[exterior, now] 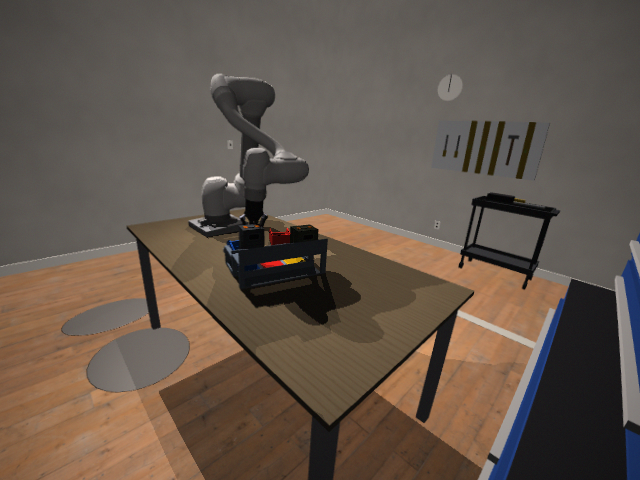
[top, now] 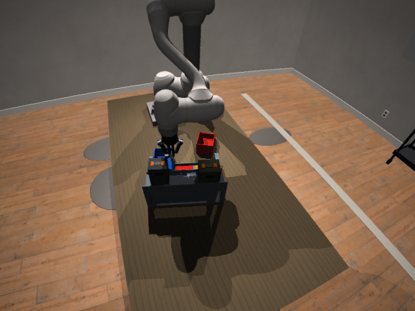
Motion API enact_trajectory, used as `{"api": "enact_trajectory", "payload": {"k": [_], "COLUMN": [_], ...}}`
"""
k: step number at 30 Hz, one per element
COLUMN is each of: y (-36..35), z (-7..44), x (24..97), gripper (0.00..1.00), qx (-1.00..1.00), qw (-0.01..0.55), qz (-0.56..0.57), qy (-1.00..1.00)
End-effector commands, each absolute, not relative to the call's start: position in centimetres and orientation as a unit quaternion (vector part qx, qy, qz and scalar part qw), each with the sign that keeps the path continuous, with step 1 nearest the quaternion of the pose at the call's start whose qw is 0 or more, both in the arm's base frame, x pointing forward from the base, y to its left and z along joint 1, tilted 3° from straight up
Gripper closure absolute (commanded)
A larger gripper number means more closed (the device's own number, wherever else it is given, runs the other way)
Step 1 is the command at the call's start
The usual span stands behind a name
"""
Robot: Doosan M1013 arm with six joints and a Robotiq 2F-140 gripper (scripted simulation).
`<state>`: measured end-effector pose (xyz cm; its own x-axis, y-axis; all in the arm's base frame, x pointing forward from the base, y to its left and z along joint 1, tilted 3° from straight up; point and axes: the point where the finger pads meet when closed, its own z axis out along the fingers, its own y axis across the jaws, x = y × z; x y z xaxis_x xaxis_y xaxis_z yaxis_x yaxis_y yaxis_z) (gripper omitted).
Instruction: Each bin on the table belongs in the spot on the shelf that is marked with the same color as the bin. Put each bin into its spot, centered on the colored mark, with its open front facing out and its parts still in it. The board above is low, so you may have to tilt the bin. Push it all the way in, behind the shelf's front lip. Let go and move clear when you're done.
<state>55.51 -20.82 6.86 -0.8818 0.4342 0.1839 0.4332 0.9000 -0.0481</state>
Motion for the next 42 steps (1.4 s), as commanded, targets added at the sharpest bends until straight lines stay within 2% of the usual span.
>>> {"api": "enact_trajectory", "payload": {"k": [1, 42], "y": [-20.92, -21.28], "z": [6.83, 6.69], "x": [55.72, 56.46], "gripper": [0.90, 0.90], "qx": [-0.224, -0.223], "qw": [0.092, 0.080], "qz": [0.004, 0.006], "qy": [-0.970, -0.971]}}
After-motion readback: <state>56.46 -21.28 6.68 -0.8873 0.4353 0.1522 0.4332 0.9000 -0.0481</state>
